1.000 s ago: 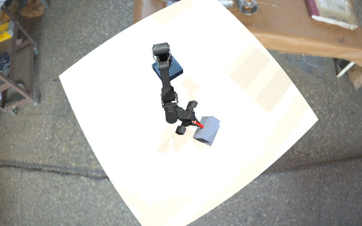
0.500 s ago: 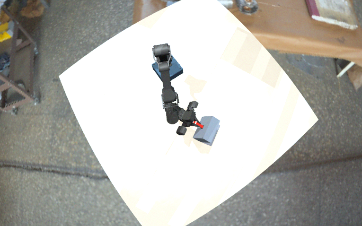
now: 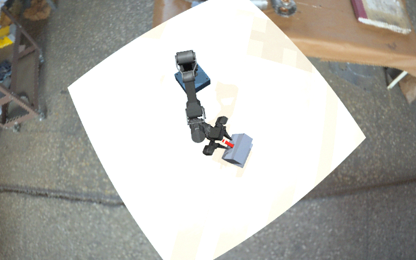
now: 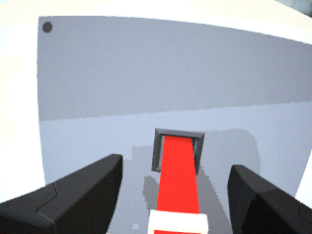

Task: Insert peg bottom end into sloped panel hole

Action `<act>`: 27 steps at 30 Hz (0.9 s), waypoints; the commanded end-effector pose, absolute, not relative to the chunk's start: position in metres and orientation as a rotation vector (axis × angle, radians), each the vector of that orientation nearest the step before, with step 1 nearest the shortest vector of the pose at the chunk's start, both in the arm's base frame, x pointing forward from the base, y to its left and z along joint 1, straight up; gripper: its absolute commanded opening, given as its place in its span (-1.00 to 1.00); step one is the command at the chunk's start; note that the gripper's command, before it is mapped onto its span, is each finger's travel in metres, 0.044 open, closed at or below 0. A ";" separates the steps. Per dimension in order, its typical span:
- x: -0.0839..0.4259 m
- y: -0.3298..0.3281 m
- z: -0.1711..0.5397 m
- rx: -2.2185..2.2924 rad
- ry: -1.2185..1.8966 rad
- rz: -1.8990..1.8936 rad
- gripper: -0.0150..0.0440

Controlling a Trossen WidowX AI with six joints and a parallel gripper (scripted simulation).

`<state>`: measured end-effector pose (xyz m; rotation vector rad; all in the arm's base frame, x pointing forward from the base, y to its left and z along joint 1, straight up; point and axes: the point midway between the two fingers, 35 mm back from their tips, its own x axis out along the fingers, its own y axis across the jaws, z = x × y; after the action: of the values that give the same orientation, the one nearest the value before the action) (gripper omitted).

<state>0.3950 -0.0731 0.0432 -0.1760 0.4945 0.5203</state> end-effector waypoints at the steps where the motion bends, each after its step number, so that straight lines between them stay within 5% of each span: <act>1: 0.395 -0.073 0.044 -0.177 0.494 0.520 0.49; 7: 0.392 -0.076 0.046 -0.177 0.496 0.520 1.00; 27: 0.366 -0.097 0.061 -0.178 0.511 0.519 1.00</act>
<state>0.3688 -0.0943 0.0564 -0.1689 0.5183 0.5180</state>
